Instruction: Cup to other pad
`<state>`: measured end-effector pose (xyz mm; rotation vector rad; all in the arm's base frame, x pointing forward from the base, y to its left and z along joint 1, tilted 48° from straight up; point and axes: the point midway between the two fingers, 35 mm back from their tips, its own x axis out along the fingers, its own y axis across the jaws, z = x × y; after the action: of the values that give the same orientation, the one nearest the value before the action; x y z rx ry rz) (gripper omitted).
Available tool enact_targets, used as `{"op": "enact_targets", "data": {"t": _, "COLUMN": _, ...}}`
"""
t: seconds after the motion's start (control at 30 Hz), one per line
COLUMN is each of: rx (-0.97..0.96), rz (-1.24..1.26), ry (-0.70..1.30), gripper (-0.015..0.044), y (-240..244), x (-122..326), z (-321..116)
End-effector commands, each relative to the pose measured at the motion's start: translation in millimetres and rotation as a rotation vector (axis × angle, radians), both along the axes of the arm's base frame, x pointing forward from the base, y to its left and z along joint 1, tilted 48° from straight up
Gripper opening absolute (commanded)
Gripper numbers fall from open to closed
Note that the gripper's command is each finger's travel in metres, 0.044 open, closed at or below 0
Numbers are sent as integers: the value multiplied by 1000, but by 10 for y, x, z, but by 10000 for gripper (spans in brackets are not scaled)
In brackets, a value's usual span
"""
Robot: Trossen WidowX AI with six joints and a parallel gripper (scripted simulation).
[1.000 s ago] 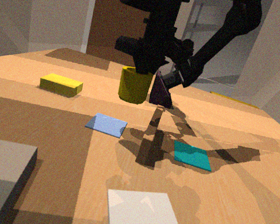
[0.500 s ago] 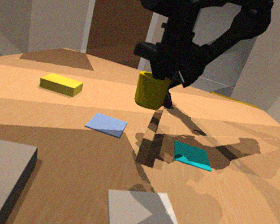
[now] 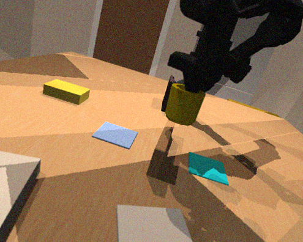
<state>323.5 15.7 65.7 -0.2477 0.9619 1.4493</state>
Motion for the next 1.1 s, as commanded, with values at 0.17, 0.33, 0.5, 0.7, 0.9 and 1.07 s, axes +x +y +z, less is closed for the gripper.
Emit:
{"op": "enact_targets", "data": {"t": 0.17, "rx": 4, "rz": -3, "ry": -1, "gripper": 0, "y": 196, "x": -13, "z": 229}}
{"op": "enact_targets", "data": {"t": 0.33, "rx": 5, "rz": -3, "ry": -1, "gripper": 0, "y": 308, "x": -23, "z": 354}}
{"op": "enact_targets", "data": {"t": 0.5, "rx": 6, "rz": -3, "ry": -1, "gripper": 0, "y": 428, "x": -34, "z": 492}}
{"op": "enact_targets", "data": {"t": 0.7, "rx": 6, "rz": -3, "ry": 0, "gripper": 0, "y": 573, "x": -47, "z": 664}}
{"op": "enact_targets", "data": {"t": 0.9, "rx": 7, "rz": -3, "ry": 0, "gripper": 0, "y": 632, "x": -55, "z": 728}}
{"op": "enact_targets", "data": {"t": 1.07, "rx": 7, "rz": -3, "ry": 0, "gripper": 0, "y": 660, "x": -59, "z": 699}}
